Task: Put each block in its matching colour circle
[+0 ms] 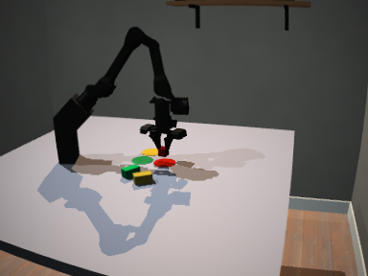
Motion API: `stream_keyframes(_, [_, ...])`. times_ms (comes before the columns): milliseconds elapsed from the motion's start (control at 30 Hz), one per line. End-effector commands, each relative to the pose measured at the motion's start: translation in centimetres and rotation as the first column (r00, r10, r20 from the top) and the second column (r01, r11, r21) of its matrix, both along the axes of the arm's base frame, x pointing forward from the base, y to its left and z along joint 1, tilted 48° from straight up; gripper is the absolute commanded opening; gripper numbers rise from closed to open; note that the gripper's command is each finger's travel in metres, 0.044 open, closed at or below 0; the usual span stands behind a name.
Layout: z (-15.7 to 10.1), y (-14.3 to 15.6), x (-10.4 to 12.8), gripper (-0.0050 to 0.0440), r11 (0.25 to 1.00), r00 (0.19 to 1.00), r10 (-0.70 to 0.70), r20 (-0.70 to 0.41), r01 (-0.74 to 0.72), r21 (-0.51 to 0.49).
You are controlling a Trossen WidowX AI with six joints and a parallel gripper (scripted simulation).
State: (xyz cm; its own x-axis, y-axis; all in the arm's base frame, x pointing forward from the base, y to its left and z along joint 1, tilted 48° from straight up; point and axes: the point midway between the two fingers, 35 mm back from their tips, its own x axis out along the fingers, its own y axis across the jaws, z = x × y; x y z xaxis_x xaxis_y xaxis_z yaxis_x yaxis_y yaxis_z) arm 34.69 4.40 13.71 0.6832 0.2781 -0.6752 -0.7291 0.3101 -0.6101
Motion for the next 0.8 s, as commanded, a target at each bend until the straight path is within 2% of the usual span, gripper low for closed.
stream_keyframes(0, [0.9,-0.1,0.2,0.0105,1.0,1.0,-0.004,0.03,0.004,-0.004])
stream_keyframes(767, [-1.0,0.7,2.3,0.0105,1.0,1.0,-0.003,0.027,0.004,-0.004])
